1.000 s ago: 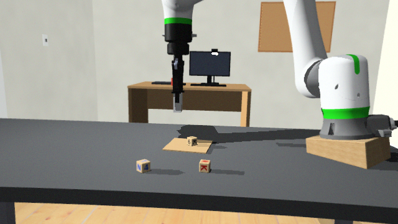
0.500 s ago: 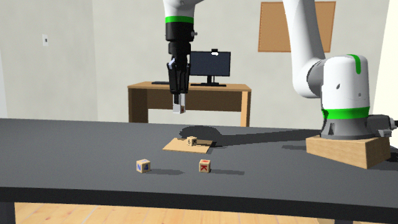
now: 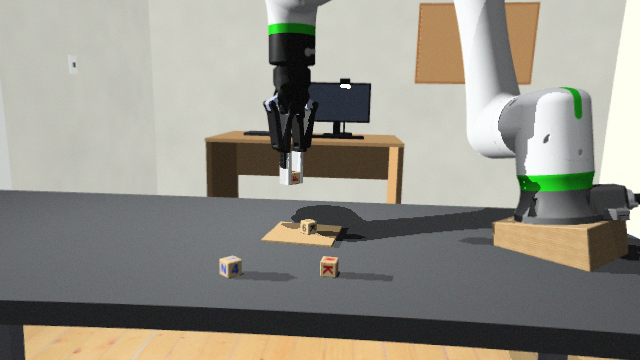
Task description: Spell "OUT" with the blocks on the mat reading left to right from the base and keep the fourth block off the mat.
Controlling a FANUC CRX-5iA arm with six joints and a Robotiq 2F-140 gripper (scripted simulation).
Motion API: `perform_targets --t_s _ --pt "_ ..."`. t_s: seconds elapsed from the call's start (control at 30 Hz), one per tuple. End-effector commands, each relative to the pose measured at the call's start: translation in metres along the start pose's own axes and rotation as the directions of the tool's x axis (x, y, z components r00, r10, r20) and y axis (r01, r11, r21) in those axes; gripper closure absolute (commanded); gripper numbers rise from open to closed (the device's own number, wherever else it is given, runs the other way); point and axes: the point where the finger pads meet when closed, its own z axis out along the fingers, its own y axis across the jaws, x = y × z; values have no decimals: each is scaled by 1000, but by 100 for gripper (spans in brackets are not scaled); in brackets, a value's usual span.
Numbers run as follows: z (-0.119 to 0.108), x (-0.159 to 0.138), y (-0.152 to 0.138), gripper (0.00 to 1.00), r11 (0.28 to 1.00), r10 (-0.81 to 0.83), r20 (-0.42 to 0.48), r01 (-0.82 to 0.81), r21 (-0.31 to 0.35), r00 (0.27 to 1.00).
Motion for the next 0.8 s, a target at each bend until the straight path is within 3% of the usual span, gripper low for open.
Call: perform_targets --t_s 0.0,0.57,0.77 --pt "0 -5 -3 87 996 89 -11 -89 -4 996" --pt "0 -33 -15 87 877 480 -13 -480 1 877" --pt "0 -46 -19 87 773 634 -13 -634 4 773"
